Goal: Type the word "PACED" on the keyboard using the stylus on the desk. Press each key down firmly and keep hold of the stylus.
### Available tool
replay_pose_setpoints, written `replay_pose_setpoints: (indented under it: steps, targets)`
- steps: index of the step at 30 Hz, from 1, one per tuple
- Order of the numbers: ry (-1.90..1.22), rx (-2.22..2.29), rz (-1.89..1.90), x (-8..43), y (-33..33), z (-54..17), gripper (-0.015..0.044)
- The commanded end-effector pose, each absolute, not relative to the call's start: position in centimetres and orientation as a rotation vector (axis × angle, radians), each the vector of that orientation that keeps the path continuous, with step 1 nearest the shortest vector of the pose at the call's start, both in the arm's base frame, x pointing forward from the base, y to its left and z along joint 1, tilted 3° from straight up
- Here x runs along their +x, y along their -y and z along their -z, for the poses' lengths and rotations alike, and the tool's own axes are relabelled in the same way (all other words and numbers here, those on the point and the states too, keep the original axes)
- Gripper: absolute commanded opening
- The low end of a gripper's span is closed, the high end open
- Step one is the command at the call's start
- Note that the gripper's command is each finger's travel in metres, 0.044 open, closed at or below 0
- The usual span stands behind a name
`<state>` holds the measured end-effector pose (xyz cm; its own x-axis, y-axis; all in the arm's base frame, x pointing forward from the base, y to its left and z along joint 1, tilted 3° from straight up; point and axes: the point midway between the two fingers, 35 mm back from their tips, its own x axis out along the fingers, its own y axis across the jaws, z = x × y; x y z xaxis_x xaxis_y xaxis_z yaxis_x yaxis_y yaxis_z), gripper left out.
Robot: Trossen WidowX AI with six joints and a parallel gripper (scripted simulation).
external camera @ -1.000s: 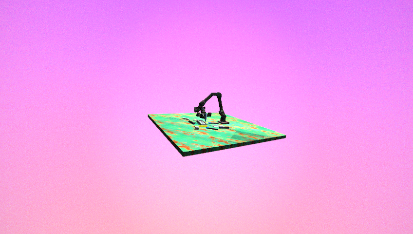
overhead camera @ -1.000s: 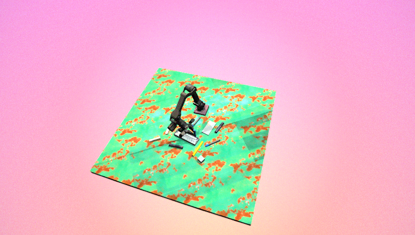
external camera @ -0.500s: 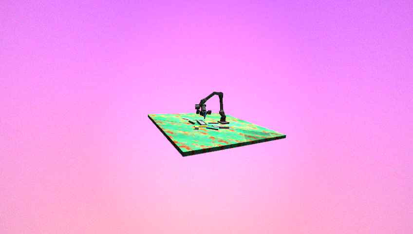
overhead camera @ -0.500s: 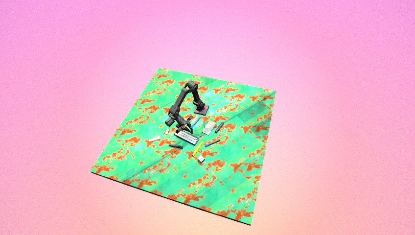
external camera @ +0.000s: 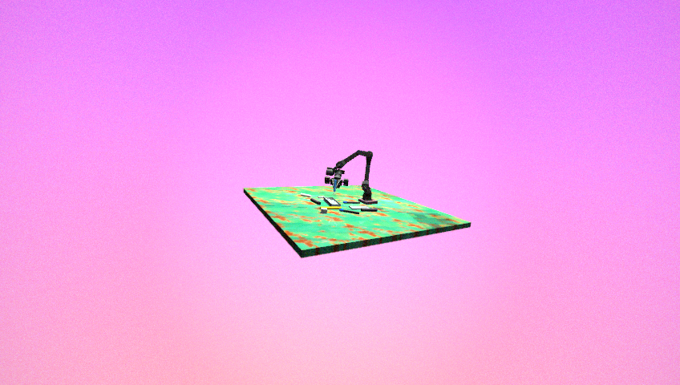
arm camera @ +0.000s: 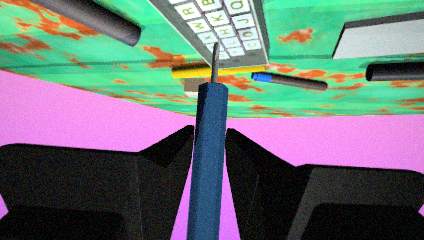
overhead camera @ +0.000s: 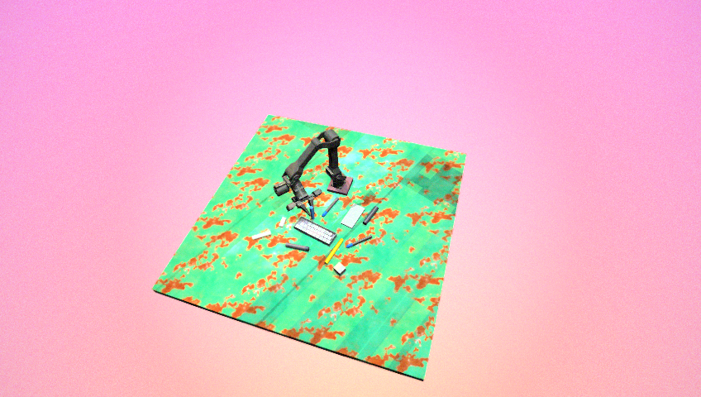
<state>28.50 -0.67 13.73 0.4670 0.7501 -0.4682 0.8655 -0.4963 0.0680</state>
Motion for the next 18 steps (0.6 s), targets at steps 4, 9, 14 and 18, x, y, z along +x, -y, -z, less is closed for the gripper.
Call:
replay_pose_setpoints:
  steps: [4, 9, 14, 18]
  targets:
    - [-1.306, 2.490, 0.563, 27.9, 1.7, -13.8, 0.0000]
    - [-1.306, 2.490, 0.563, 27.9, 1.7, -13.8, 0.0000]
    - [-1.306, 2.490, 0.563, 28.0, 1.7, -12.7, 0.0000]
    - [-1.306, 2.490, 0.563, 28.0, 1.7, -12.3, 0.0000]
